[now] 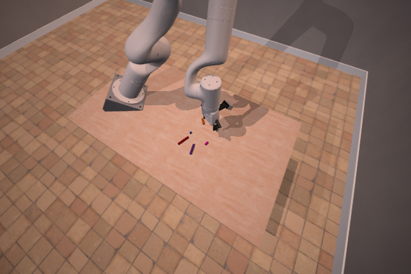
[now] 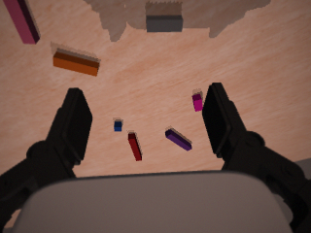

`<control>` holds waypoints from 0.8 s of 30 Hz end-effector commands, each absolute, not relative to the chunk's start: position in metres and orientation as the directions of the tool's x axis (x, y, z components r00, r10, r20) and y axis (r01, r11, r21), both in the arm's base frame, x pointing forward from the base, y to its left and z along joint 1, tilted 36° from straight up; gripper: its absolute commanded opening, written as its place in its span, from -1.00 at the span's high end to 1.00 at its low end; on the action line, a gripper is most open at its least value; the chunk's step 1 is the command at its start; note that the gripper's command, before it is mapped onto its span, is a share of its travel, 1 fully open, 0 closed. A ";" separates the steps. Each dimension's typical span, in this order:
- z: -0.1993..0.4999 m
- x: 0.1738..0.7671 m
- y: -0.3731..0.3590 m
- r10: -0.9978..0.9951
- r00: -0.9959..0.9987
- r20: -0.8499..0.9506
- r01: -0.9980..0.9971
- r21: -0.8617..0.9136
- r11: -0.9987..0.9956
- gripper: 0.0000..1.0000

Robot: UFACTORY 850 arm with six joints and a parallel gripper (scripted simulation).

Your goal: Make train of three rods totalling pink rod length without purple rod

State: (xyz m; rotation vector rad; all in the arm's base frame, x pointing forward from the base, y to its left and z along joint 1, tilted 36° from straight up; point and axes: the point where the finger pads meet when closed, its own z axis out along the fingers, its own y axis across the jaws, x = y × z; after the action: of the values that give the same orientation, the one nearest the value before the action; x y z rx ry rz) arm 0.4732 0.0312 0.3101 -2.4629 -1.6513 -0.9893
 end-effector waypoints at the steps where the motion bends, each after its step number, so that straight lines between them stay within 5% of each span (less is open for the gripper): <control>1: 0.310 0.479 0.021 0.749 0.384 0.540 0.791 0.225 -0.568 -1.00; 24: 0.304 0.498 -0.031 0.154 0.822 0.548 0.312 -0.208 -0.927 -1.00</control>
State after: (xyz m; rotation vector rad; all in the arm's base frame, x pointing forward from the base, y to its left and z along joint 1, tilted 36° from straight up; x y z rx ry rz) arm 0.4946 -0.0222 0.3042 -2.7066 -0.5331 -0.8445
